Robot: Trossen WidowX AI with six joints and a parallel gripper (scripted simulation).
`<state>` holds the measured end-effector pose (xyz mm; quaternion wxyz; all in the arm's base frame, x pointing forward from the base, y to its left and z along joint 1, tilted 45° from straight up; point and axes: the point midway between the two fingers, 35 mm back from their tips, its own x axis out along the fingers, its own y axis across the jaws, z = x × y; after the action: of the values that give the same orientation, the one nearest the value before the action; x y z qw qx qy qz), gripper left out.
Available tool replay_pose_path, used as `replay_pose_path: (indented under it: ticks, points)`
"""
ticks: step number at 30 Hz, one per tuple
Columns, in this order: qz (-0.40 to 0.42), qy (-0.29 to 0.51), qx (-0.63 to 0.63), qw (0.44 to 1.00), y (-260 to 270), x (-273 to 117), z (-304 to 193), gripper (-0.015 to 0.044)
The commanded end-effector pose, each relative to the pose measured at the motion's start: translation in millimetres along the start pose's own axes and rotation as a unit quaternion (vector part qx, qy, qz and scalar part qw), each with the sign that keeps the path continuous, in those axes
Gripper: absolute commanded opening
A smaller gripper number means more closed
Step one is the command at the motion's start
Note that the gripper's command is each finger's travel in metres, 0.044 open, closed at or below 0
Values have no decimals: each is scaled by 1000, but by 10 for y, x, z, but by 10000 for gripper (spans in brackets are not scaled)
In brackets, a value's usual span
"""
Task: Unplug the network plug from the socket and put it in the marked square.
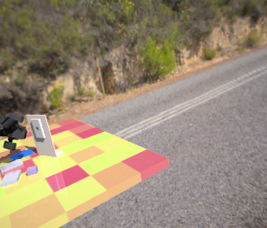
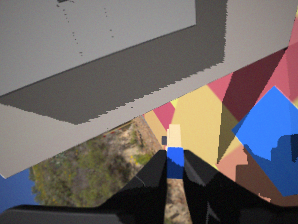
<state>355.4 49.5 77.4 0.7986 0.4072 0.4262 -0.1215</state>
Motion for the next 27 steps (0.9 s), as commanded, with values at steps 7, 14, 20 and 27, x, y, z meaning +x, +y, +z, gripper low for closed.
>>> replay_pose_path:
  ticks: [7, 14, 20, 27]
  points:
    - [-68, -23, 23, 997, -82, 304, -193, 0]
    - [-111, -45, 30, 992, -171, 480, -343, 0]
    - [-144, -69, 32, 987, -250, 610, -473, 0]
    - [-176, -102, 30, 979, -344, 739, -623, 0]
